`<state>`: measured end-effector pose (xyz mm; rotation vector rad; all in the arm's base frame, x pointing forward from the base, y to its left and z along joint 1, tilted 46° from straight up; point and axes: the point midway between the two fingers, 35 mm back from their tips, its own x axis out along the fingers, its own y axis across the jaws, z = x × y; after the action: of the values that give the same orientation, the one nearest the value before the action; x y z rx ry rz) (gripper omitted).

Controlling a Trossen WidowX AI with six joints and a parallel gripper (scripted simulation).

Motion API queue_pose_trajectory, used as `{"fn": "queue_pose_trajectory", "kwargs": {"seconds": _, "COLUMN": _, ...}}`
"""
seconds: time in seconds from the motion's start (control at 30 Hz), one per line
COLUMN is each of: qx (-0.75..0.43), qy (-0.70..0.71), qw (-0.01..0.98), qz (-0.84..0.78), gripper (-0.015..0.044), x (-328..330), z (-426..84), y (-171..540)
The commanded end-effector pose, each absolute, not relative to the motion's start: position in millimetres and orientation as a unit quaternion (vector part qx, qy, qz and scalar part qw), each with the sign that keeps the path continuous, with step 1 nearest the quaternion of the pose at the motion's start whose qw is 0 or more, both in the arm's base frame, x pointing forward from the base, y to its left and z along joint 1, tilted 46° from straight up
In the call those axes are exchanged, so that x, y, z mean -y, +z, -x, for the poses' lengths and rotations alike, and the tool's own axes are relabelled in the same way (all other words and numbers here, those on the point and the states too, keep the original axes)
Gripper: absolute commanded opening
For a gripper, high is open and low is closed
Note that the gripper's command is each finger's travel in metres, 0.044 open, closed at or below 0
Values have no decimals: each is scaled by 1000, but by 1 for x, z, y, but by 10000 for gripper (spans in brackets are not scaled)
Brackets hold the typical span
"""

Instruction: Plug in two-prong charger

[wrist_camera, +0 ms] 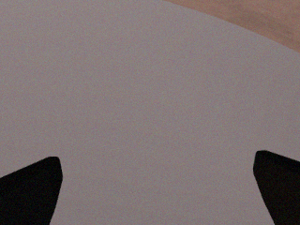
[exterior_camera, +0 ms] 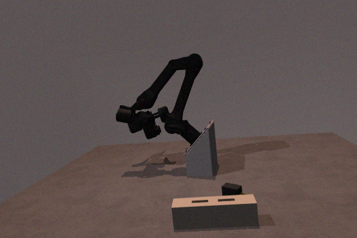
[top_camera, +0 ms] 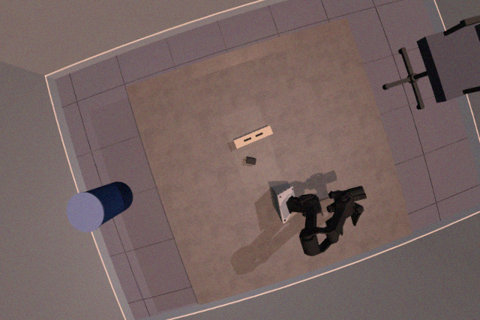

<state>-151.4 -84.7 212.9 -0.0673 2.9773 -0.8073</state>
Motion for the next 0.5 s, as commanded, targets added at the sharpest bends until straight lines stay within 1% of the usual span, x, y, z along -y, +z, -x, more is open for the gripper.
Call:
{"fn": "queue_pose_trajectory", "kwargs": {"seconds": 0.0, "qx": -964, "qy": -262, "qw": 29, "qz": 23, "gripper": 426, "x": 85, "z": 151, "y": 213}}
{"fn": "queue_pose_trajectory", "kwargs": {"seconds": 0.03, "qx": -964, "qy": -262, "qw": 31, "qz": 27, "gripper": 440, "x": 87, "z": 151, "y": 213}}
{"fn": "queue_pose_trajectory", "kwargs": {"seconds": 0.47, "qx": -950, "qy": -274, "qw": 92, "qz": 122, "gripper": 440, "x": 135, "z": 131, "y": 207}}
